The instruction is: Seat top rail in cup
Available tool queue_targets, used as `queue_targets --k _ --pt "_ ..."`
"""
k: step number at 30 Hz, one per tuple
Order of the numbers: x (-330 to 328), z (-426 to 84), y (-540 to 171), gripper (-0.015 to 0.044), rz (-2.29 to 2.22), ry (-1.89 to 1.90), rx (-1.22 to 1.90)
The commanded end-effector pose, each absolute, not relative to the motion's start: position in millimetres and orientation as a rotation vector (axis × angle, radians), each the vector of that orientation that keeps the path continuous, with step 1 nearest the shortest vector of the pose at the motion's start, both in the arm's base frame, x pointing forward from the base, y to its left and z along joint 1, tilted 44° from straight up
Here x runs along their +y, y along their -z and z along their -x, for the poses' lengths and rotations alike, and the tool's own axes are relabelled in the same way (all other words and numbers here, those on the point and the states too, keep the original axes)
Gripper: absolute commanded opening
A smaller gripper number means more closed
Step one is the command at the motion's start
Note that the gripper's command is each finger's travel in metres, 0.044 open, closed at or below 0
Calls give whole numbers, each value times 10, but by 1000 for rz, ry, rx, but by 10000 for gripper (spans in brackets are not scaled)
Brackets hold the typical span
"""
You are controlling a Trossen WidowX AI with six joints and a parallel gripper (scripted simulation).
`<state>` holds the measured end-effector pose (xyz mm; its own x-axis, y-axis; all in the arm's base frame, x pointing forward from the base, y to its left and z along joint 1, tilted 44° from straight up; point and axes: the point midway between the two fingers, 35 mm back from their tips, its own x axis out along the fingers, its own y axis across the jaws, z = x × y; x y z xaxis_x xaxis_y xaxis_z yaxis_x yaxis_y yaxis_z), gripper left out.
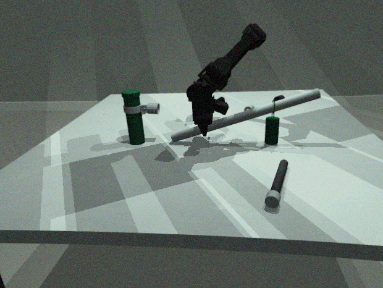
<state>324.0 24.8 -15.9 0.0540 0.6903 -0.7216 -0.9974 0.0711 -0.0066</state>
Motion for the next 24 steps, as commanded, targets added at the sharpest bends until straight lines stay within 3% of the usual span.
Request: queue_targets --k 1,6,11,24 --pt "255 -3230 158 157 596 -1409 645" --pt "255 -3230 158 124 596 -1409 645" --pt "217 -3237 126 0 596 -1409 645" --pt "-369 -3273 -229 0 815 -1355 837"
